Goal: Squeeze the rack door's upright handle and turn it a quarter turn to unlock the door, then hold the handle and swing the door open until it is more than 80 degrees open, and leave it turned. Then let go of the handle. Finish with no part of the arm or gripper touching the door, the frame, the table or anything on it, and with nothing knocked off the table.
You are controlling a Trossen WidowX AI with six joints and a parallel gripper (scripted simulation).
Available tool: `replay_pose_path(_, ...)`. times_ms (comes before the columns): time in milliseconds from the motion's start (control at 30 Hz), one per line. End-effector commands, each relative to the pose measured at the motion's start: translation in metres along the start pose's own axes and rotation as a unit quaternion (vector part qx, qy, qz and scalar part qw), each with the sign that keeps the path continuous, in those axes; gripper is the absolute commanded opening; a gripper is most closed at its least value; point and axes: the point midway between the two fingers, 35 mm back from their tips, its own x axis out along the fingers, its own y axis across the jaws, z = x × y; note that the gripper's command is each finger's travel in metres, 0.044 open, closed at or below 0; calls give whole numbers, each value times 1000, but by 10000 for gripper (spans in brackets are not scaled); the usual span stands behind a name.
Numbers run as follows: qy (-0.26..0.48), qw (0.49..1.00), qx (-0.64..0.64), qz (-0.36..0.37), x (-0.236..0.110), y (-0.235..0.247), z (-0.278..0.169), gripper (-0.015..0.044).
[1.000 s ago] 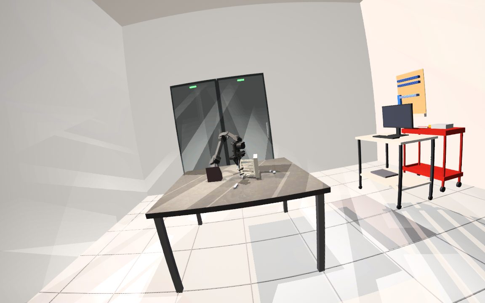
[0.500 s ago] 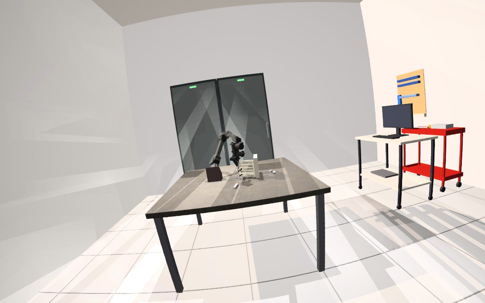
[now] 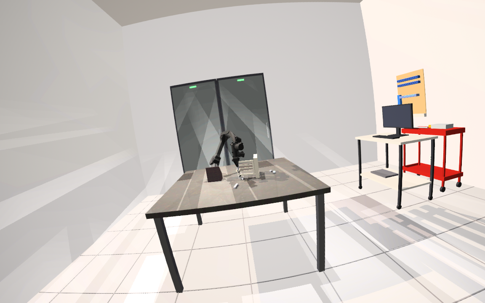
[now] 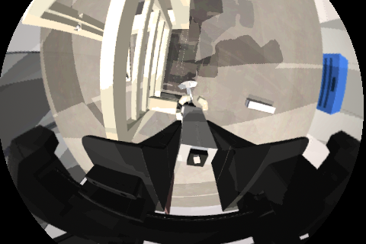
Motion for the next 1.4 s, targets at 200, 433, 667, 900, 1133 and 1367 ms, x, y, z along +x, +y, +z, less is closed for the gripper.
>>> replay_pose_path(200,2,997,-83,-4,0,-23,7,9)
replay_pose_path(433,2,996,-84,-4,0,-23,7,9)
replay_pose_path(667,2,996,-84,-4,0,-23,7,9)
replay_pose_path(900,2,996,-84,-4,0,-23,7,166)
replay_pose_path(1133,2,996,-84,-4,-1,-23,7,281)
replay_pose_path(1367,2,997,-83,-4,-11,-23,8,281)
